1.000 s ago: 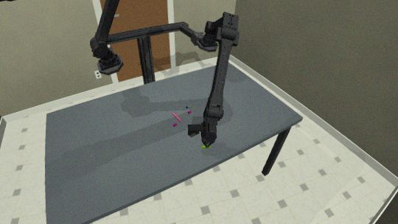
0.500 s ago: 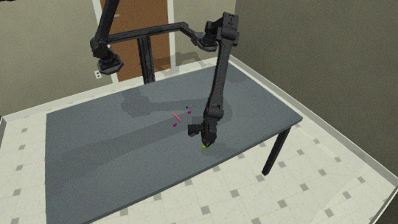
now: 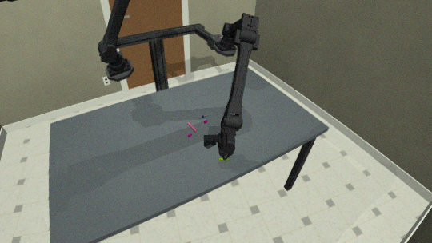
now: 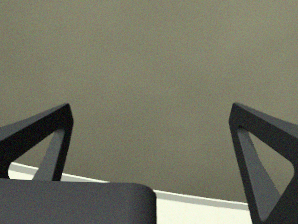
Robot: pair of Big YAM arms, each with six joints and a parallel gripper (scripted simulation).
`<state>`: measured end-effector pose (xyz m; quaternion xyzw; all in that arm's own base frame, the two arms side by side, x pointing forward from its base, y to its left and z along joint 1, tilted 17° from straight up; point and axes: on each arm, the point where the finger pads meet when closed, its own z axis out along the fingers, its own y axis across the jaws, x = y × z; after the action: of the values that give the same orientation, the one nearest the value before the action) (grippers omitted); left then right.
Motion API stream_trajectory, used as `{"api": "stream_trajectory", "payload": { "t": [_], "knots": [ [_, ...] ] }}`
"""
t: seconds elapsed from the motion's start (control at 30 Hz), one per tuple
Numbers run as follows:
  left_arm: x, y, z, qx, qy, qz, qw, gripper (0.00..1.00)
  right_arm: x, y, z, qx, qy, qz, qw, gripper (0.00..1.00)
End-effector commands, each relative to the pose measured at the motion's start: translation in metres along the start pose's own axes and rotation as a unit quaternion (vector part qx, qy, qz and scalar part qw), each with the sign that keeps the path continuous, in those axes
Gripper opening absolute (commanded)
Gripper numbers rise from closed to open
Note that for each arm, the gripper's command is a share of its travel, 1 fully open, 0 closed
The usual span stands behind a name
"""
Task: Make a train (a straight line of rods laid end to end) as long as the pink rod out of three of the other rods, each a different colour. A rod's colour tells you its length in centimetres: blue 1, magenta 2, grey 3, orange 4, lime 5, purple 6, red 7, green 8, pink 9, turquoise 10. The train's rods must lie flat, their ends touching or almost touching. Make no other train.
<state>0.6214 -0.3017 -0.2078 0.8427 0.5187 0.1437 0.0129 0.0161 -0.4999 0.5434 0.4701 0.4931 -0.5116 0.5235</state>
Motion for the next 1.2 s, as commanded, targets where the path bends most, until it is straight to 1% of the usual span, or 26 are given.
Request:
{"api": "stream_trajectory", "payload": {
  "t": [0.0, 0.37, 1.17],
  "knots": [
    [-0.0011, 0.0181, -0.0068, -0.013, -0.002, 0.001, 1.0, 0.23, -0.0238, -0.0109, -0.0075, 0.012, -0.031, 0.005, 0.999, 1.0],
    [-0.0064, 0.0119, -0.0091, -0.013, -0.003, 0.002, 1.0, 0.23, -0.0238, -0.0109, -0.0075, 0.012, -0.031, 0.005, 0.999, 1.0],
    [-0.0065, 0.0117, -0.0091, -0.013, -0.003, 0.002, 1.0, 0.23, -0.0238, -0.0109, -0.0075, 0.012, -0.031, 0.005, 0.999, 1.0]
  ]
}}
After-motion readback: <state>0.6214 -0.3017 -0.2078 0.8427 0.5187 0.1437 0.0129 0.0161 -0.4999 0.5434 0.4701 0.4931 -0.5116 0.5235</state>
